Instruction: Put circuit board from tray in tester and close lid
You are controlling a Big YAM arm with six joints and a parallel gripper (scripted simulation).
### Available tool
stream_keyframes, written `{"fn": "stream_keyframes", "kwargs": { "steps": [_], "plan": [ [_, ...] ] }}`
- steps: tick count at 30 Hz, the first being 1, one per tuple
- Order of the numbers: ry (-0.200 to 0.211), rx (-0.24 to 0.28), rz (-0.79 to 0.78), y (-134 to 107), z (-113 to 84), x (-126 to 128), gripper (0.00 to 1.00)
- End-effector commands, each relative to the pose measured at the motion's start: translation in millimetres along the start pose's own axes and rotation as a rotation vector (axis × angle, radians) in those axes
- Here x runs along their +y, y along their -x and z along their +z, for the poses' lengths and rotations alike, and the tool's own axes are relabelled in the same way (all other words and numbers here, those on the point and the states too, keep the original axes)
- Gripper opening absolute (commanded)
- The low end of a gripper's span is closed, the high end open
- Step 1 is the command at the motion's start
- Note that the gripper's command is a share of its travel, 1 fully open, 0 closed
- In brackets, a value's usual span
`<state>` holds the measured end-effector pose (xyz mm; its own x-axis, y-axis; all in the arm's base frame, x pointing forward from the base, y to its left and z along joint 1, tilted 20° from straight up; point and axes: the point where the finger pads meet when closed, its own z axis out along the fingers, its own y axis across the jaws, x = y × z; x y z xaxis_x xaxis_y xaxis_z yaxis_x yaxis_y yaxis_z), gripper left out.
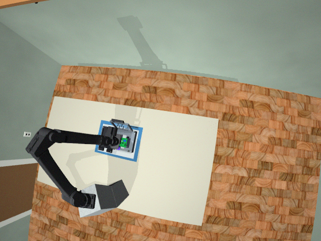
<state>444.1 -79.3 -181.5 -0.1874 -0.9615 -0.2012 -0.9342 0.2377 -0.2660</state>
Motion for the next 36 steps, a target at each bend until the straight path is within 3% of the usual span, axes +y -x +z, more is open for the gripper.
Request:
{"fn": "stream_keyframes", "kwargs": {
  "steps": [1, 12, 36],
  "plan": [
    [-0.017, -0.001, 0.013, -4.6, -5.3, -4.9, 0.72],
    [-0.013, -0.002, 0.017, -4.4, 1.1, -3.3, 0.72],
    [-0.009, -0.004, 0.001, 3.1, 41.0, -2.4, 0.72]
  ]
}}
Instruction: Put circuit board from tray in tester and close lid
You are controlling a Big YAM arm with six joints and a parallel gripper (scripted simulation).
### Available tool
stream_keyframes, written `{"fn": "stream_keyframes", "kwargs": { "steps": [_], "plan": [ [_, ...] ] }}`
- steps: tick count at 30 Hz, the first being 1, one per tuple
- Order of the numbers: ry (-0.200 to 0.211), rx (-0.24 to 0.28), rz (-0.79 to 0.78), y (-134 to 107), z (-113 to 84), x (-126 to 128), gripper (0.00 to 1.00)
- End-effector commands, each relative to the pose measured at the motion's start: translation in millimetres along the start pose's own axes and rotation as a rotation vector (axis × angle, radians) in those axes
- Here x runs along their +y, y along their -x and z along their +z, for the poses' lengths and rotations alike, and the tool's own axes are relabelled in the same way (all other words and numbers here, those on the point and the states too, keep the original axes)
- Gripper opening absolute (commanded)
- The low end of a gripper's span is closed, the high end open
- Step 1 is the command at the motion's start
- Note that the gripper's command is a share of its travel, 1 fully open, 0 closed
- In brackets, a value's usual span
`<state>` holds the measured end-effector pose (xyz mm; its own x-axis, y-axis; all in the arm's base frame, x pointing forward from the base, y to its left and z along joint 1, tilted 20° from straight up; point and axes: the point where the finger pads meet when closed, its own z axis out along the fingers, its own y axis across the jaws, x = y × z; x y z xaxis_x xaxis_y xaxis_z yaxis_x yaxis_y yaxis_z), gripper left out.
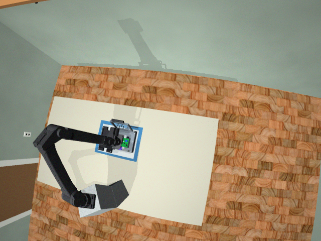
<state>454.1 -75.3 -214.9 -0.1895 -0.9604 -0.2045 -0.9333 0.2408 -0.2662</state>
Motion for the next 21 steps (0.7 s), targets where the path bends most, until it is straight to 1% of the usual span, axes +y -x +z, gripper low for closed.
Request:
{"fn": "stream_keyframes", "kwargs": {
  "steps": [1, 7, 10, 14, 21],
  "plan": [
    [-0.008, -0.001, -0.001, 4.0, 7.3, -2.8, 0.72],
    [-0.004, -0.001, 0.000, 3.1, 12.5, -1.7, 0.72],
    [-0.006, -0.001, -0.001, 3.3, 12.2, -2.5, 0.72],
    [-0.020, -0.001, -0.006, 4.9, 8.2, -9.1, 0.72],
    [-0.025, -0.001, -0.007, 5.1, 5.3, -11.6, 0.72]
  ]
}}
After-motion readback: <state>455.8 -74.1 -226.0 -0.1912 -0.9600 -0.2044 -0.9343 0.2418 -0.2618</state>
